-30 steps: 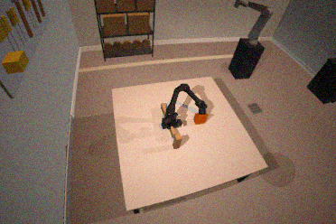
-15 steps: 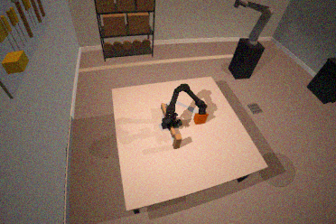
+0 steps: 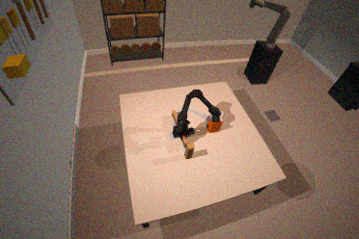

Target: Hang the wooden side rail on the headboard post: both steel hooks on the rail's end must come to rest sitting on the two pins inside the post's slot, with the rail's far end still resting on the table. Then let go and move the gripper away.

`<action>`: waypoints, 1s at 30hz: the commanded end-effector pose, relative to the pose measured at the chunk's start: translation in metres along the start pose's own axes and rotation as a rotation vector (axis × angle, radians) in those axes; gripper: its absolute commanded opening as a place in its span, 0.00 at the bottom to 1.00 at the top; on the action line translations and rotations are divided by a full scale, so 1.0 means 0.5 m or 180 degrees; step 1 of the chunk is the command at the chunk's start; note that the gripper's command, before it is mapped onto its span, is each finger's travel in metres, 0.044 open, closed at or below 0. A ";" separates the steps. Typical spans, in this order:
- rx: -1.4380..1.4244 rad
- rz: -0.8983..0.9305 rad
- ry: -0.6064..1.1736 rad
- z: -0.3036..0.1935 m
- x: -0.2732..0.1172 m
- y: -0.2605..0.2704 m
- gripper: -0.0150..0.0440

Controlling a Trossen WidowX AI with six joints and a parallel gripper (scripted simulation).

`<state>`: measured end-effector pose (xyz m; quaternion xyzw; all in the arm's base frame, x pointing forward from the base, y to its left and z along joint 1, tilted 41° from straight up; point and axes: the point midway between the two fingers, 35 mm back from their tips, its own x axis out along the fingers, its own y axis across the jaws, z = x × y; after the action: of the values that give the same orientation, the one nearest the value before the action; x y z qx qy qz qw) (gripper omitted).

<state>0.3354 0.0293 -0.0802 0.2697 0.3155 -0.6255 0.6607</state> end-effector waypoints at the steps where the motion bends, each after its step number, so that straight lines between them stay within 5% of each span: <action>1: -0.0010 0.0026 0.0012 -0.007 -0.007 0.003 0.25; 30: -0.0010 0.0026 0.0013 -0.013 -0.008 0.003 0.25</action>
<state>0.3355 0.0319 -0.0820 0.2700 0.3154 -0.6255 0.6606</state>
